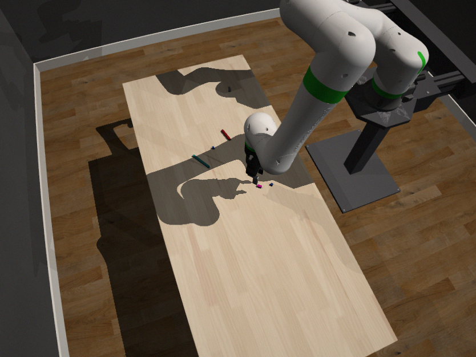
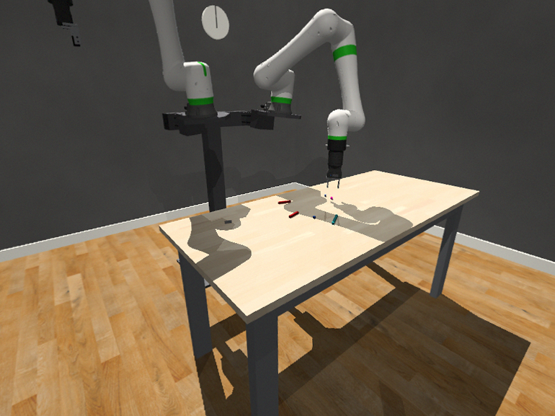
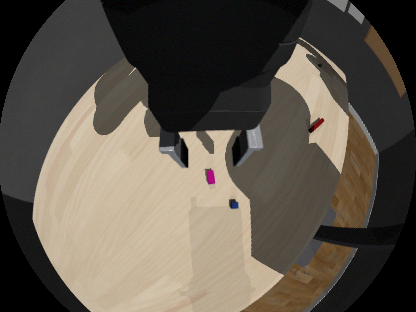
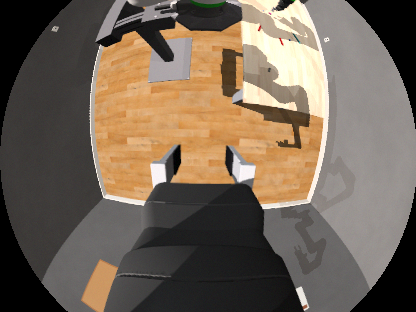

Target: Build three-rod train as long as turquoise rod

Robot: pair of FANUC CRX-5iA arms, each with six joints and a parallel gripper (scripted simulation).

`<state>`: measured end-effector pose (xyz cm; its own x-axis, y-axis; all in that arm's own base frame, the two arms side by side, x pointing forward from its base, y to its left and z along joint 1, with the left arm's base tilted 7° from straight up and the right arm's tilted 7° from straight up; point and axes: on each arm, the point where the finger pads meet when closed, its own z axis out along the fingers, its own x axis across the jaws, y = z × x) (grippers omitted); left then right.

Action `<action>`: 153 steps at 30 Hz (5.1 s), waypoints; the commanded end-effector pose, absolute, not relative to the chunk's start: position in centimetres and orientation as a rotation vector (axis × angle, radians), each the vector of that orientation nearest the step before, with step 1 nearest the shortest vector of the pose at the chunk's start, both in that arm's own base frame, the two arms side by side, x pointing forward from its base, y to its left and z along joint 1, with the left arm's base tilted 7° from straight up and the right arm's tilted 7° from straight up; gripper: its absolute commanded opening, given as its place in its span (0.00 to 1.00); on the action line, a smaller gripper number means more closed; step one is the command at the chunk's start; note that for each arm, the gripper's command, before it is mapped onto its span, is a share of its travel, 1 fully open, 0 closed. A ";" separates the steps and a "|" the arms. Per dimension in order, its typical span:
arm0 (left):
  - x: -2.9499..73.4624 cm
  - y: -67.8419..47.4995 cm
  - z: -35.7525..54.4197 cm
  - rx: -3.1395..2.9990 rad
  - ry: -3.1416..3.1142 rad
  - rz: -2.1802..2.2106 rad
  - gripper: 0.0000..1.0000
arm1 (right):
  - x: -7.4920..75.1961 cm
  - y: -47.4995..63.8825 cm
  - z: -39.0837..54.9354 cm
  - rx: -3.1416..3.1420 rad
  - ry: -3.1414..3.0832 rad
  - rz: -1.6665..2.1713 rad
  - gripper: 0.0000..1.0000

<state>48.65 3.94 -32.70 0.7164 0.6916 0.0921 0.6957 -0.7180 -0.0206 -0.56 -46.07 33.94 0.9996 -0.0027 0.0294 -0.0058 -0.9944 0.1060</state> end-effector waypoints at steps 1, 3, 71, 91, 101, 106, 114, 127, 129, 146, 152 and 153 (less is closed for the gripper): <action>48.0 4.5 -32.6 -2.785 -1.296 -0.144 1.00 | -0.6 -46.1 34.0 3.033 -0.007 0.044 1.00; 48.0 4.5 -32.6 -2.779 -1.310 -0.145 1.00 | -0.6 -46.1 34.0 3.033 -0.007 0.044 1.00; 48.1 5.1 -37.3 -2.773 -1.319 -0.146 0.54 | -0.6 -46.1 34.0 3.033 -0.007 0.044 1.00; 48.2 5.1 -37.8 -2.773 -1.319 -0.146 0.54 | -0.6 -46.1 34.0 3.033 -0.007 0.044 1.00; 48.2 5.1 -37.9 -2.773 -1.319 -0.146 0.54 | -0.6 -46.1 34.0 3.033 -0.007 0.044 1.00; 48.2 5.2 -38.1 -2.773 -1.319 -0.146 0.54 | -0.6 -46.1 34.0 3.033 -0.007 0.044 1.00; 48.2 5.2 -38.6 -2.773 -1.319 -0.146 0.54 | -0.6 -46.1 34.0 3.033 -0.007 0.044 1.00; 48.3 5.3 -39.3 -2.773 -1.319 -0.146 0.54 | -0.6 -46.1 34.0 3.033 -0.007 0.044 1.00; 48.3 5.3 -39.3 -2.773 -1.319 -0.146 0.54 | -0.6 -46.1 34.0 3.033 -0.007 0.044 1.00; 48.3 5.3 -39.3 -2.773 -1.319 -0.146 0.54 | -0.6 -46.1 34.0 3.033 -0.007 0.044 1.00; 48.3 5.3 -39.3 -2.773 -1.319 -0.146 0.54 | -0.6 -46.1 34.0 3.033 -0.007 0.044 1.00; 48.3 5.3 -39.3 -2.773 -1.319 -0.146 0.54 | -0.6 -46.1 34.0 3.033 -0.007 0.044 1.00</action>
<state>48.16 5.28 -39.38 0.6280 0.7699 0.1134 0.7763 -0.6300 -0.0212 -0.56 -46.07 33.94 0.9996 -0.0027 0.0294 -0.0058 -0.9944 0.1060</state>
